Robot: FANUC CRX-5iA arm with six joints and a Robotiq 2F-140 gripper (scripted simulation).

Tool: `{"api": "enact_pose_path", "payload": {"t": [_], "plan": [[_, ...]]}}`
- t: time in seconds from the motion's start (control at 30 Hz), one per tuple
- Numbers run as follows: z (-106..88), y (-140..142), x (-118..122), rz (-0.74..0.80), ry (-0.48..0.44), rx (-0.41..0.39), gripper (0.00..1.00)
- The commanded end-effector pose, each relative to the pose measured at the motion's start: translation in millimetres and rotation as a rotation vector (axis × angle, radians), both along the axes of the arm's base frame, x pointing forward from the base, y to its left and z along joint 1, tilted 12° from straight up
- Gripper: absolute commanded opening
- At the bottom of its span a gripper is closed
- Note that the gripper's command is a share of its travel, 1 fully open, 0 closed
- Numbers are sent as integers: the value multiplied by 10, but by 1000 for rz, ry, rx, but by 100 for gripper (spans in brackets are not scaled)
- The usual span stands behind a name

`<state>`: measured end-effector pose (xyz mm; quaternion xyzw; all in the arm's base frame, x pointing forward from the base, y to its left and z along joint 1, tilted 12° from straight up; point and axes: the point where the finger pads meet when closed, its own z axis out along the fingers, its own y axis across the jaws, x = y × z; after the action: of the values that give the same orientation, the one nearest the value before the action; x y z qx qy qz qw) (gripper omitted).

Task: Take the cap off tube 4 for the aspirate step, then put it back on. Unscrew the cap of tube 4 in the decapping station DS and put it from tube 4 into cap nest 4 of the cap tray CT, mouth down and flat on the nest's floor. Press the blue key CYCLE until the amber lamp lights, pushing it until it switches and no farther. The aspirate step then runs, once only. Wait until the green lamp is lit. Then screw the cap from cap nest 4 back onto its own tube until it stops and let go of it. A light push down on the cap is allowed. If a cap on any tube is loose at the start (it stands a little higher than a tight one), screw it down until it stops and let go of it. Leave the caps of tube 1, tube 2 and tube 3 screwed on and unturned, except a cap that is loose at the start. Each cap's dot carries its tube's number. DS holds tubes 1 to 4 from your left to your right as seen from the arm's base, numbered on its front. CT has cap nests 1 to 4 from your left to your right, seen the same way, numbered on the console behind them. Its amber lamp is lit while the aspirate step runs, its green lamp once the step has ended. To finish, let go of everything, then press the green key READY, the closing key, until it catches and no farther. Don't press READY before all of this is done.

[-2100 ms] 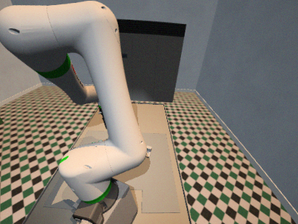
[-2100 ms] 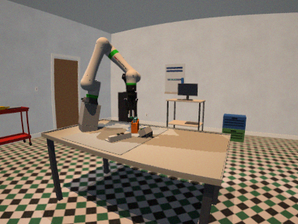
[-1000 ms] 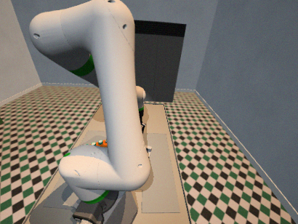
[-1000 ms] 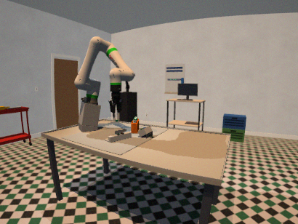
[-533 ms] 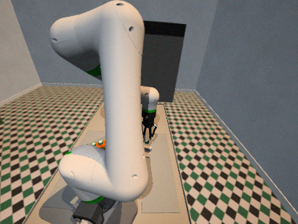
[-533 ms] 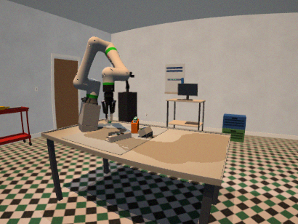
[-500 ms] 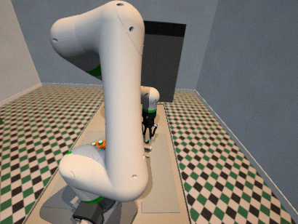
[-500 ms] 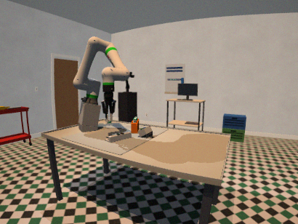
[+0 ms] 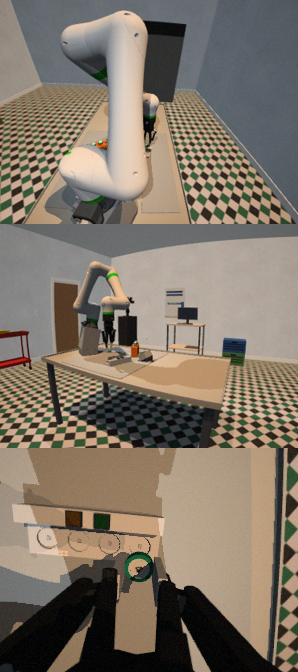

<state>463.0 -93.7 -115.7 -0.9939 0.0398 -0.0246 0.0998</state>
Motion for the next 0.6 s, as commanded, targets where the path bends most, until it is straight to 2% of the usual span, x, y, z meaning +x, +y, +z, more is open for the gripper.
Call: {"api": "enact_pose_path", "payload": {"t": [0.0, 0.23, 0.3, 0.5, 0.57], "plan": [[-183, 35, 17, 0, -1, 0, 0], [-525, 104, 40, 0, -1, 0, 0], [-525, 104, 40, 0, -1, 0, 0], [-819, 163, 59, 0, -1, 0, 0], [-848, 169, 61, 0, -1, 0, 0]]}}
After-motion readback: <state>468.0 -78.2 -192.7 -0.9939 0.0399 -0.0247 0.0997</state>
